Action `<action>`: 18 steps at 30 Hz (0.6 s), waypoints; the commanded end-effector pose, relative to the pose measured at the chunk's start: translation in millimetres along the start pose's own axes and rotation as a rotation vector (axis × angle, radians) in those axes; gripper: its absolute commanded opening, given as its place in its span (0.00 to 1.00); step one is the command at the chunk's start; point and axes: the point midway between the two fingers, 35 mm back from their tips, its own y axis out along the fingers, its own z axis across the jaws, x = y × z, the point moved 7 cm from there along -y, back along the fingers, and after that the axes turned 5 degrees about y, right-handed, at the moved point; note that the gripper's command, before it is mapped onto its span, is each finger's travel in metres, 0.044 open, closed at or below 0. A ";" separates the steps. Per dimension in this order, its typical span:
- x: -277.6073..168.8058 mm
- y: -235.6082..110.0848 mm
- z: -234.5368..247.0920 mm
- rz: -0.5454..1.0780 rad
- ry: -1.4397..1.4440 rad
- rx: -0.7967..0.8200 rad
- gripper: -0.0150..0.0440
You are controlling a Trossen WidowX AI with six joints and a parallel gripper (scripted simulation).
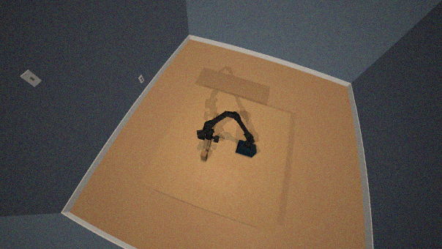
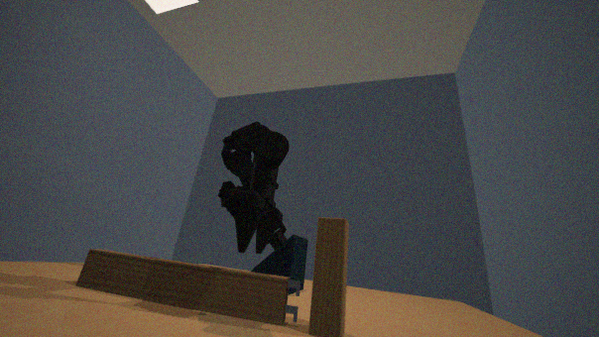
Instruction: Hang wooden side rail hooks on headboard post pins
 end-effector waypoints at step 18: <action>-1.4 35.0 1.0 -0.005 -0.009 0.004 1.00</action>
